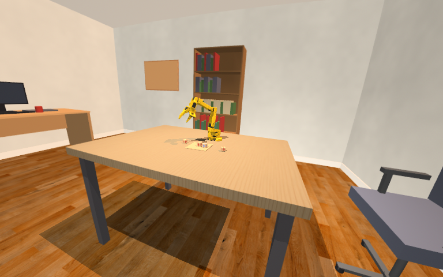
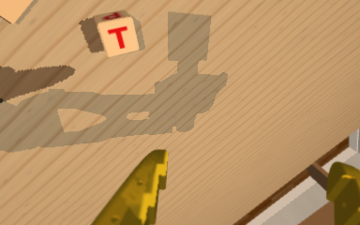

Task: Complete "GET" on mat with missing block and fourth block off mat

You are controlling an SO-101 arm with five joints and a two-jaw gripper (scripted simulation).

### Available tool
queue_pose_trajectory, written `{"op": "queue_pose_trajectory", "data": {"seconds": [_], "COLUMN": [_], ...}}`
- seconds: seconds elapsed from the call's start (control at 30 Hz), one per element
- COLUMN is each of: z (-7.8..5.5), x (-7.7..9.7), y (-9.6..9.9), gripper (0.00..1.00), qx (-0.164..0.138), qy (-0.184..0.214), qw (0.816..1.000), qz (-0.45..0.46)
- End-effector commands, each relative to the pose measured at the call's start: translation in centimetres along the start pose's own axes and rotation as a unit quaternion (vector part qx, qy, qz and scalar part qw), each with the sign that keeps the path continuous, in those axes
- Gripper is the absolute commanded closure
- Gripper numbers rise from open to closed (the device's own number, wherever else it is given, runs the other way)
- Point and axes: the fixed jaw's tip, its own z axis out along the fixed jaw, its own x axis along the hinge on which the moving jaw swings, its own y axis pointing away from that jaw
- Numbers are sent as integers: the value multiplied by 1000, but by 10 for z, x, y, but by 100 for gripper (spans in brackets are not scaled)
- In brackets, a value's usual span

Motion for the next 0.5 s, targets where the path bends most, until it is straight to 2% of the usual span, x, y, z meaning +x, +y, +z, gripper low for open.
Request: {"op": "queue_pose_trajectory", "data": {"seconds": [0.0,0.2,0.43,0.47], "z": [-16,-13,-11,-11], "x": [4,9,13,13], "y": [-11,-12,-13,-13], "gripper": [68,68,68,68], "qx": [56,50,43,43], "qy": [9,17,26,26], "qw": [997,981,946,946], "qz": [-61,-185,-319,-319]}}
